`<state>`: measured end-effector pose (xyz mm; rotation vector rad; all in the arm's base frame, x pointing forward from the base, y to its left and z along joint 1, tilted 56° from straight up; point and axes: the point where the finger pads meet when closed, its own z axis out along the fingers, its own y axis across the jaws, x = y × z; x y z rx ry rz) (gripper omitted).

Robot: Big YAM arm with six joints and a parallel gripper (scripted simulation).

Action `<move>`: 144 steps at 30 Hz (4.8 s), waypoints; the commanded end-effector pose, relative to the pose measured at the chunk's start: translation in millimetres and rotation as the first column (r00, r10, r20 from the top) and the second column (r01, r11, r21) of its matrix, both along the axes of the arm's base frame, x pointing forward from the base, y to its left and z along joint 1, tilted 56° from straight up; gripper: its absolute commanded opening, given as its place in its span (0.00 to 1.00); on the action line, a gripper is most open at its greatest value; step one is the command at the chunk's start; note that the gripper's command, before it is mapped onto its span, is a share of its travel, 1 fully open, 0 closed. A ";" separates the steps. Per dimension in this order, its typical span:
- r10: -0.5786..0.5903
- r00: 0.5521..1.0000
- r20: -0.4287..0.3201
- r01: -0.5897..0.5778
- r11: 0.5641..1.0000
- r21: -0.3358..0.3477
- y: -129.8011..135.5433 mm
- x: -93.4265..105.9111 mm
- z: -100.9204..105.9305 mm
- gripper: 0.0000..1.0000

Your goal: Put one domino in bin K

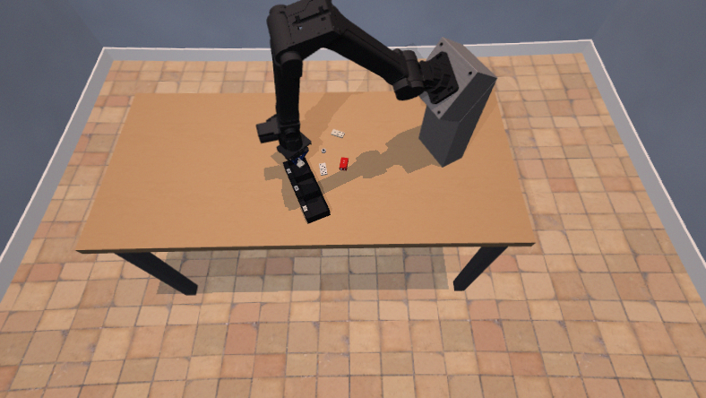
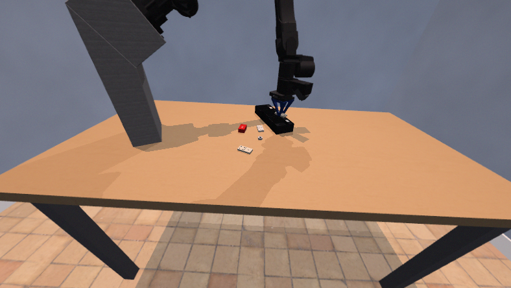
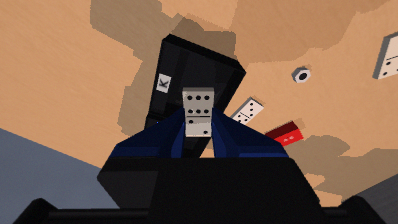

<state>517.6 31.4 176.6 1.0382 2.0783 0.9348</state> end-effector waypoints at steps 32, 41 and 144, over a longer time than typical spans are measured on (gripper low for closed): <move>-0.182 0.975 -0.131 0.210 0.945 0.251 5.7 13.8 -2.4 0.21; -0.180 0.975 -0.133 0.209 0.945 0.251 12.3 26.8 -13.7 0.21; -0.176 0.973 -0.146 0.208 0.948 0.241 1.4 0.5 -4.1 0.31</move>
